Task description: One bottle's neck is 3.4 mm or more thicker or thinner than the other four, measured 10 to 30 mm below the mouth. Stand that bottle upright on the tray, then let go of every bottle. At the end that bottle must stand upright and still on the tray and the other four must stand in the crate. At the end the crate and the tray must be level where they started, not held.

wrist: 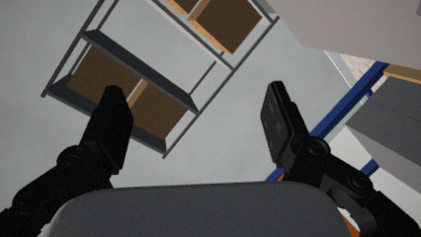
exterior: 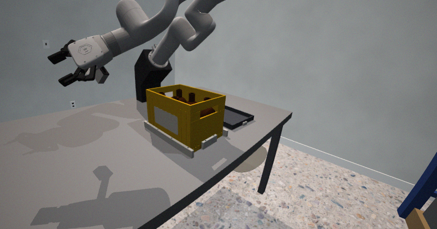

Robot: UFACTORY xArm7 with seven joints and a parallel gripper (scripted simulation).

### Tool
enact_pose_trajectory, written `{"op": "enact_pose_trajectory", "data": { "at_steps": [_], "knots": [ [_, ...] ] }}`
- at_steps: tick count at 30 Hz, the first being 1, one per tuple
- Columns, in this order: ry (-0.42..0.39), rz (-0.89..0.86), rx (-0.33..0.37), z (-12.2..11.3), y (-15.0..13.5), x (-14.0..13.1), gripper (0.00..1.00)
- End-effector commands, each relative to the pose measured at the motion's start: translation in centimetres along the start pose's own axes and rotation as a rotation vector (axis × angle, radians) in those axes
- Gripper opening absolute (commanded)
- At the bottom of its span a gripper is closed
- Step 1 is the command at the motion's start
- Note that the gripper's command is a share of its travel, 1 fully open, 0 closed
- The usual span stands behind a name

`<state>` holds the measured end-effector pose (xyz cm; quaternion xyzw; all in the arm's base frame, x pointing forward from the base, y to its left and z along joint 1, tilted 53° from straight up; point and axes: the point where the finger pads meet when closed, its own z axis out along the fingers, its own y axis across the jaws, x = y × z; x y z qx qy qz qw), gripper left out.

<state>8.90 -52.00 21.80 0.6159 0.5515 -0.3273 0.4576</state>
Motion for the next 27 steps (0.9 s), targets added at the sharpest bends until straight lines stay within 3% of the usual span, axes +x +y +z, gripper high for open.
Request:
{"op": "enact_pose_trajectory", "data": {
  "at_steps": [1,8,9,22,23,27],
  "knots": [
    [0.018,0.027,0.004,-0.5,-0.3,0.2,1.00],
    [0.018,0.027,0.004,-0.5,-0.3,0.2,1.00],
    [0.087,0.121,0.016,-2.0,-0.8,1.6,1.00],
    [0.087,0.121,0.016,-2.0,-0.8,1.6,1.00],
    [0.159,0.218,0.024,-3.7,-0.9,3.1,1.00],
    [0.159,0.218,0.024,-3.7,-0.9,3.1,1.00]
  ]
}}
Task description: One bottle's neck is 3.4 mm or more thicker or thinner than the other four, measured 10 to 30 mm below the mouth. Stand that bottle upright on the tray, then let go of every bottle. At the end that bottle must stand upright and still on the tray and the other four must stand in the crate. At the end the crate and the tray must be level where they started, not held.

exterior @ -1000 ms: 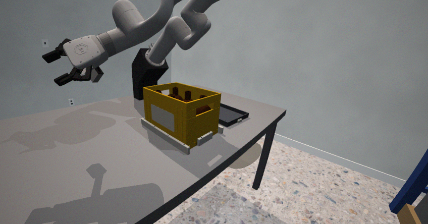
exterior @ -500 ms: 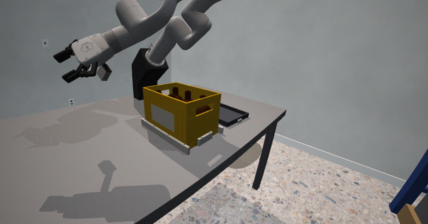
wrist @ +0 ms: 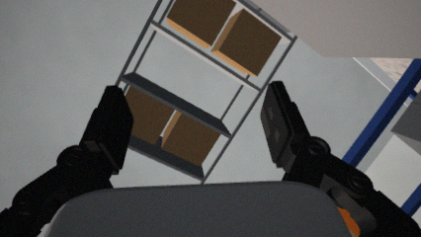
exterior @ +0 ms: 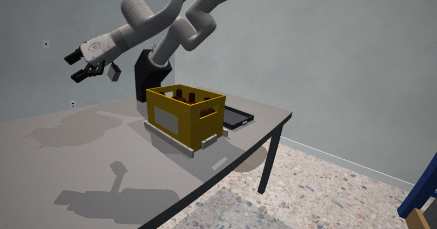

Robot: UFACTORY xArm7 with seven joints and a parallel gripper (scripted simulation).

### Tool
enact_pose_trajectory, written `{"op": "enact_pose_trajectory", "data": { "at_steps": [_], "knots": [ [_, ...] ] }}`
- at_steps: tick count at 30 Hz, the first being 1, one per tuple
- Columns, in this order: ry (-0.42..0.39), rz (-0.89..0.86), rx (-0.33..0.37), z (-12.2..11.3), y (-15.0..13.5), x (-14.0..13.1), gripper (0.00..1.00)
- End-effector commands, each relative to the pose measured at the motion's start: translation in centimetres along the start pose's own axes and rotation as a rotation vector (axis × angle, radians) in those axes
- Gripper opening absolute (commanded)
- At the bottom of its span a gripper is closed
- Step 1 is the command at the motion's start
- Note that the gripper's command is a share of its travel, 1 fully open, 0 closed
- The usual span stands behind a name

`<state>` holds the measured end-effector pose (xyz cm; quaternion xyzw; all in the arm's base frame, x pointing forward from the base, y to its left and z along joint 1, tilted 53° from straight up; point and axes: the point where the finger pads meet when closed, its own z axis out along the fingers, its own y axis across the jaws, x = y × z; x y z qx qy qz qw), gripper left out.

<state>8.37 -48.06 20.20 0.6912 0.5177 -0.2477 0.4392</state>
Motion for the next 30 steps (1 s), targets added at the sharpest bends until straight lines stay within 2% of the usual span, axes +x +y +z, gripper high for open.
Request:
{"op": "enact_pose_trajectory", "data": {
  "at_steps": [1,12,13,30],
  "knots": [
    [0.022,0.032,-0.002,-0.5,-0.2,0.3,1.00],
    [0.022,0.032,-0.002,-0.5,-0.2,0.3,1.00],
    [0.098,0.131,0.002,-2.0,-0.5,2.1,1.00],
    [0.098,0.131,0.002,-2.0,-0.5,2.1,1.00]
  ]
}}
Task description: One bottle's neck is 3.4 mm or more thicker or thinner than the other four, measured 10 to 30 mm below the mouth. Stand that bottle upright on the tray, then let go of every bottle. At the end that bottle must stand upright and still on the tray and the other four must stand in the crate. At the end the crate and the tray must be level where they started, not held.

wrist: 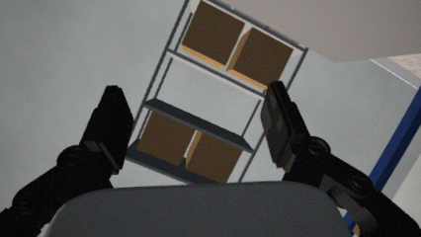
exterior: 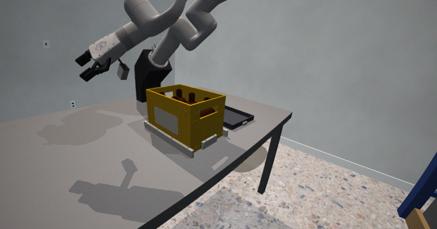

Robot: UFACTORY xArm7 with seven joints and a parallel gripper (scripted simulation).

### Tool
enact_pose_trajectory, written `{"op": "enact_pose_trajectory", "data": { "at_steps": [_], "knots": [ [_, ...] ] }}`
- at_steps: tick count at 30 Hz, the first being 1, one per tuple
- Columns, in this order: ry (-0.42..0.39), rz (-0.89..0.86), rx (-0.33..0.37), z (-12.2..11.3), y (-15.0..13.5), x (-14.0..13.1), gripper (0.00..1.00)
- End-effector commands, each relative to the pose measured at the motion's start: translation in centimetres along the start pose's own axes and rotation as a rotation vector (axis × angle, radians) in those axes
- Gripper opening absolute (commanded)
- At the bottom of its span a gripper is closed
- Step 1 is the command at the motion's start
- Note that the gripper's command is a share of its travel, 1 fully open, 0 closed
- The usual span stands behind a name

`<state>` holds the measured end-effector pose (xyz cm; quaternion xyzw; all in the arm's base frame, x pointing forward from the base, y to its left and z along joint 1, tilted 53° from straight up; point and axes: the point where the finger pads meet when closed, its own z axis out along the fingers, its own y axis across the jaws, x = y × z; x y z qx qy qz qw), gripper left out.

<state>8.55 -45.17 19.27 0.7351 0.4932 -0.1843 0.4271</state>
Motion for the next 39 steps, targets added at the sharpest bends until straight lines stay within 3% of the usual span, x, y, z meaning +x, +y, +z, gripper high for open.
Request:
{"op": "enact_pose_trajectory", "data": {
  "at_steps": [1,2,23,24,39],
  "knots": [
    [-0.002,0.002,0.000,0.0,-0.1,-0.2,1.00],
    [0.077,0.101,0.001,-1.4,-0.3,1.8,1.00],
    [0.077,0.101,0.001,-1.4,-0.3,1.8,1.00],
    [0.159,0.199,-0.001,-3.0,-0.2,3.9,1.00],
    [0.159,0.199,-0.001,-3.0,-0.2,3.9,1.00]
  ]
}}
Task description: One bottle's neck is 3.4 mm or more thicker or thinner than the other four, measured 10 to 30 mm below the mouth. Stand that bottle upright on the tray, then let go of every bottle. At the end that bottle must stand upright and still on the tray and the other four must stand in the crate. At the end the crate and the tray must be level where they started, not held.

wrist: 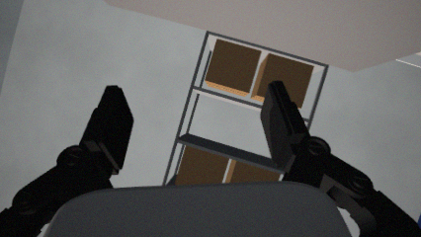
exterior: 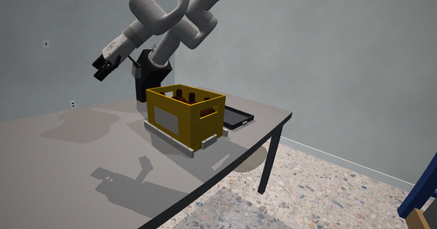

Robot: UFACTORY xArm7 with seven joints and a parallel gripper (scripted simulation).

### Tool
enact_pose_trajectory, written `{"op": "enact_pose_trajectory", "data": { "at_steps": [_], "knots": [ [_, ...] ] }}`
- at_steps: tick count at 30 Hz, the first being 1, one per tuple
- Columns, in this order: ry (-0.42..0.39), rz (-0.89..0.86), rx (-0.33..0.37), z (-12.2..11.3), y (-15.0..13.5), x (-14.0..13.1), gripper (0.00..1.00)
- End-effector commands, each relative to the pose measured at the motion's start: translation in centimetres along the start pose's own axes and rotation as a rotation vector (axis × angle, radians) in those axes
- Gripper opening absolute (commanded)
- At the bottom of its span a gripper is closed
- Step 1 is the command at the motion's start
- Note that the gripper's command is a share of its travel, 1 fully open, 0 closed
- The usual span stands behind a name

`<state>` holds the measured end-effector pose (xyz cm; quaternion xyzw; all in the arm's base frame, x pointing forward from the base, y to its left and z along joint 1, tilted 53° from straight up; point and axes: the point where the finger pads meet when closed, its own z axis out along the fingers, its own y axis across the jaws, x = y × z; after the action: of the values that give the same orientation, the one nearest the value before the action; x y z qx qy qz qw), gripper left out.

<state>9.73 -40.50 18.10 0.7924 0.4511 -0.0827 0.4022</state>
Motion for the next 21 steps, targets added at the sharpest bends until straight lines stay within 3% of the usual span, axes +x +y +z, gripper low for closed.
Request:
{"op": "enact_pose_trajectory", "data": {
  "at_steps": [1,6,7,21],
  "knots": [
    [0.000,0.002,-0.002,0.0,0.0,-0.1,1.00],
    [0.000,0.002,-0.002,0.0,0.0,-0.1,1.00],
    [0.085,0.096,-0.006,-1.3,-0.2,2.1,1.00],
    [0.085,0.096,-0.006,-1.3,-0.2,2.1,1.00]
  ]
}}
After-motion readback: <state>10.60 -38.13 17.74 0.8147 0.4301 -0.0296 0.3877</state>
